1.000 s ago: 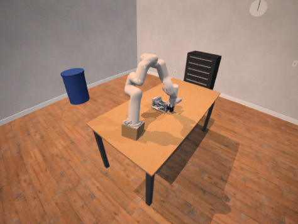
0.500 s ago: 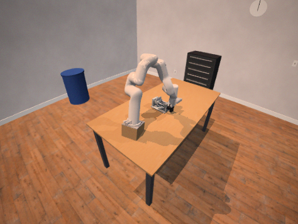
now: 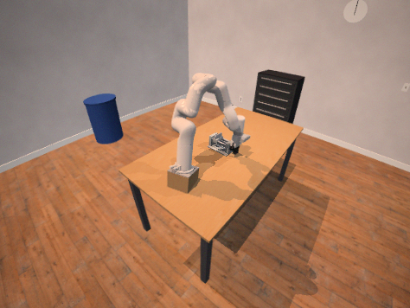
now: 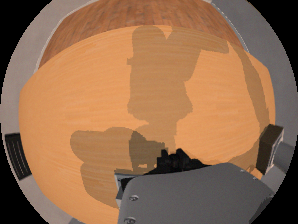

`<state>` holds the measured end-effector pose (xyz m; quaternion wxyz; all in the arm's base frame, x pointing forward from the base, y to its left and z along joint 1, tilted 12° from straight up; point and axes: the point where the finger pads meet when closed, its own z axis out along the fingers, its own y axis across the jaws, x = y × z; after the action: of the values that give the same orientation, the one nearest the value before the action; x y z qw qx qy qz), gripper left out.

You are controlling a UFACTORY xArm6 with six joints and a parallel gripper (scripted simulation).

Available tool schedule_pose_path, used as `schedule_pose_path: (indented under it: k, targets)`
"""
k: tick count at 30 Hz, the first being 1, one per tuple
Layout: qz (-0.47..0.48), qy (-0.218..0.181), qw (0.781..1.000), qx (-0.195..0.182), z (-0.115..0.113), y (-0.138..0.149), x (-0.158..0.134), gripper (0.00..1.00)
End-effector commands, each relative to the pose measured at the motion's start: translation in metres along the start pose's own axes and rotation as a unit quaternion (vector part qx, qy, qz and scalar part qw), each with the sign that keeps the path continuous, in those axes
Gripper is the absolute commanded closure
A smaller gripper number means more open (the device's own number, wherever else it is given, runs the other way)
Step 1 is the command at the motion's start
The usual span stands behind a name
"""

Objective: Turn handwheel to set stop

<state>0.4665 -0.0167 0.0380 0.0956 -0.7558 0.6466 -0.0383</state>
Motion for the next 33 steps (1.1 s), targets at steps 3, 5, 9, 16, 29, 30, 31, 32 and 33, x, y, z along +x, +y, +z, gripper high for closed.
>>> schedule_pose_path:
  k: [3,5,9,16,29,30,31,32,33]
  targets:
    - [0.000,0.000,1.000,0.001,-0.004,0.002,0.000,0.94]
    - [0.000,0.000,1.000,0.001,-0.005,0.003,0.000,0.94]
    - [0.000,0.000,1.000,0.001,-0.008,0.005,0.000,0.94]
    - [0.000,0.000,1.000,0.001,-0.015,0.008,0.000,0.94]
    - [0.000,0.000,1.000,0.001,-0.032,0.007,0.000,0.94]
    - [0.000,0.000,1.000,0.001,-0.033,0.006,0.000,0.94]
    - [0.000,0.000,1.000,0.001,-0.035,0.006,0.000,0.94]
    - [0.000,0.000,1.000,0.001,-0.036,0.005,0.000,0.94]
    - [0.000,0.000,1.000,0.001,-0.038,0.004,0.000,0.94]
